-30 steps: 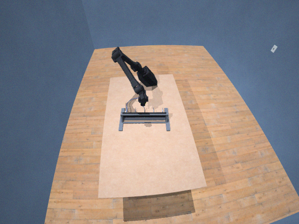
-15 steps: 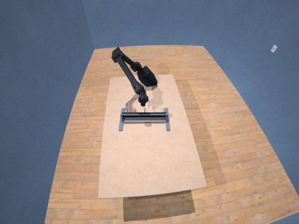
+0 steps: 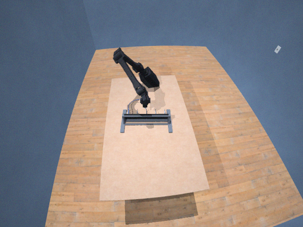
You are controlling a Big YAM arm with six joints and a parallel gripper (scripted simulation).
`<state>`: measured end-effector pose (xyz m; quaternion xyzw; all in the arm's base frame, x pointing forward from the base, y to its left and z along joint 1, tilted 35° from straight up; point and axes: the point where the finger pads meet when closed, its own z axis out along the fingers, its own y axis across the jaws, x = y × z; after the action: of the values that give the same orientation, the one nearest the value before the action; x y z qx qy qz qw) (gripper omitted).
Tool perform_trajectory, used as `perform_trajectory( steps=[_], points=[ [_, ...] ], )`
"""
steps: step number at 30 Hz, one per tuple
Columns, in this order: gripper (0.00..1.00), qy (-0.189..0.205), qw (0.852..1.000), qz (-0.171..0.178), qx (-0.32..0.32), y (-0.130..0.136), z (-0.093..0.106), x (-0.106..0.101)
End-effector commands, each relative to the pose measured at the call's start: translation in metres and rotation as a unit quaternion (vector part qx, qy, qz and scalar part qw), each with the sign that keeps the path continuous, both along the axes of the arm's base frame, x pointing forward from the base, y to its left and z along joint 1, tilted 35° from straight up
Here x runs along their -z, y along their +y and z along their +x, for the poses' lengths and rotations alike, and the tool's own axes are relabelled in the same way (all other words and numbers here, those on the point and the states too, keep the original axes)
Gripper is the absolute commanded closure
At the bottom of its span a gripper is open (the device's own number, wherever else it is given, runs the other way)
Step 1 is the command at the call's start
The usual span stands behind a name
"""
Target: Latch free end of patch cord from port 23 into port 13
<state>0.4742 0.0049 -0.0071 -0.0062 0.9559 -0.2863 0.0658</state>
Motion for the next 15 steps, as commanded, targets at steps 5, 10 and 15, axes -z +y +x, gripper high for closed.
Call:
perform_trajectory(
  steps=[5, 10, 15],
  points=[
    [1.00, -0.020, 1.000, 0.005, 0.006, -0.004, 0.026, -0.004],
    [1.00, -0.021, 1.000, 0.005, 0.004, -0.006, 0.032, -0.001],
    [1.00, -0.021, 1.000, 0.005, 0.004, -0.009, 0.040, 0.003]
  ],
)
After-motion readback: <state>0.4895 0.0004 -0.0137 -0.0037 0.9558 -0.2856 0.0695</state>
